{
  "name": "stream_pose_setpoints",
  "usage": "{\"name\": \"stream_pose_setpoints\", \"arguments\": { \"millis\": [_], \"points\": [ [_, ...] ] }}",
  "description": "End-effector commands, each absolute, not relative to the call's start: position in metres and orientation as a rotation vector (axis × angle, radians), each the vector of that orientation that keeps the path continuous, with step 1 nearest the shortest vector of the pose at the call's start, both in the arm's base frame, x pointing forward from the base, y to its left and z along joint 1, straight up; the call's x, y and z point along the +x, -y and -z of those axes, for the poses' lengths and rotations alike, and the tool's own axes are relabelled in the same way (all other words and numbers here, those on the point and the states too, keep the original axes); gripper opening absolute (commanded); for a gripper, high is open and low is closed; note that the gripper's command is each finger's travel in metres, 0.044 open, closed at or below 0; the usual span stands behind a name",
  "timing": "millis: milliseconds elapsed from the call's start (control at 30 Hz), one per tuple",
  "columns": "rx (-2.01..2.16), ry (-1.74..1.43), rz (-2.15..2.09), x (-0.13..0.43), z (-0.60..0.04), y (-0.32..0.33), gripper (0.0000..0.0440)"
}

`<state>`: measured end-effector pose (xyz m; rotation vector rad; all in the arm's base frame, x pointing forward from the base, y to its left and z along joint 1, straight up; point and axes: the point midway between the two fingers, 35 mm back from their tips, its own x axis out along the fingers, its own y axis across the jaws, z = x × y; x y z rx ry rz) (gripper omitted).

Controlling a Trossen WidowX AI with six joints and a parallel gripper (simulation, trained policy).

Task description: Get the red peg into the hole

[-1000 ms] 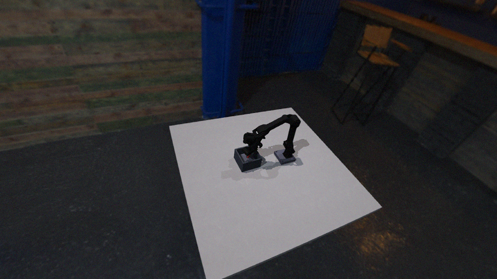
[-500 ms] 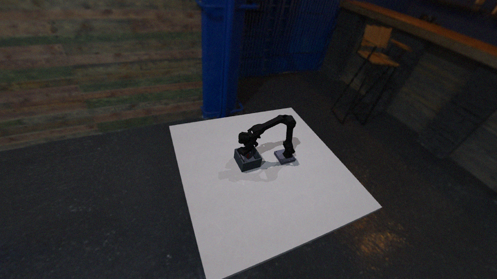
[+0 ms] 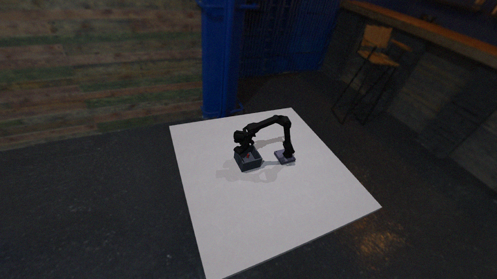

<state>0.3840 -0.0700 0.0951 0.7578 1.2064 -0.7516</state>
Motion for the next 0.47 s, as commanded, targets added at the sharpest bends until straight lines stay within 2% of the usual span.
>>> {"name": "stream_pose_setpoints", "arguments": {
  "millis": [0,433],
  "points": [
    [0.755,-1.229,0.749,0.387,-0.092,0.075,0.0119],
    [0.747,-1.265,0.767,0.393,-0.090,0.101,0.0113]
  ]
}}
